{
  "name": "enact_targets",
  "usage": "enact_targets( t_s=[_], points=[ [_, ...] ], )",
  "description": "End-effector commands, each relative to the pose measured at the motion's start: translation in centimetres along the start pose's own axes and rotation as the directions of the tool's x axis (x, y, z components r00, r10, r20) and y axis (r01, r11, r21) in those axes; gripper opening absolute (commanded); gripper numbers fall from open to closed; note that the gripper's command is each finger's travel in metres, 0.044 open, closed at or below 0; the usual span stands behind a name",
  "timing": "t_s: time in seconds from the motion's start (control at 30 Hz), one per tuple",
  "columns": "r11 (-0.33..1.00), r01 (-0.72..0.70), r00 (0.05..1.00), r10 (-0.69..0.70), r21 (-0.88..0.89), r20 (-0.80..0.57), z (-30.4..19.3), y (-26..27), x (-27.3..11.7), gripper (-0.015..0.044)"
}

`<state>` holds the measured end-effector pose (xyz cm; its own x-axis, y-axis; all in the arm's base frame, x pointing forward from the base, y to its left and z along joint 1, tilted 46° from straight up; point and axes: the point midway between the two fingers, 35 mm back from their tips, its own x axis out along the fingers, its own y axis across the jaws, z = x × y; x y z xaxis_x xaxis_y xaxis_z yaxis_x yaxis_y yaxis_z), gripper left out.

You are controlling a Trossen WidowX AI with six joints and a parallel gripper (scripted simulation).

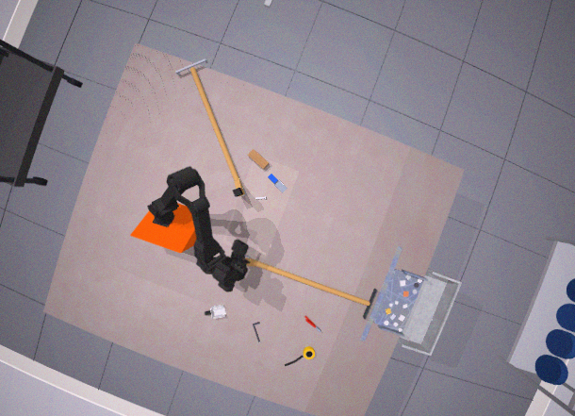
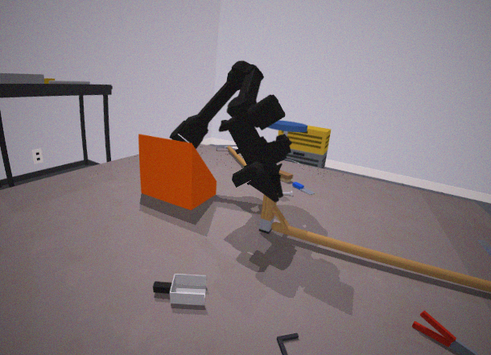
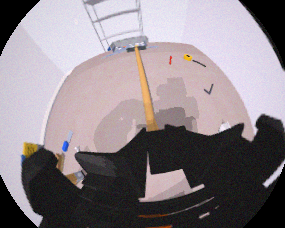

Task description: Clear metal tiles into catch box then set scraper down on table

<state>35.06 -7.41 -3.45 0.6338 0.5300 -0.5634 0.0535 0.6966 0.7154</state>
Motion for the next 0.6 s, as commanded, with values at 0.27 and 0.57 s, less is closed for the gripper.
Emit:
enact_targets(
  t_s=[0.27,0.57],
  points=[
    [1.000,0.002,1.000,-0.002,0.004,0.006,1.6,0.0,1.2,0.0000],
    [1.000,-0.001,1.000,0.001,0.004,0.008,2.7,0.3,2.1,0.0000]
  ],
)
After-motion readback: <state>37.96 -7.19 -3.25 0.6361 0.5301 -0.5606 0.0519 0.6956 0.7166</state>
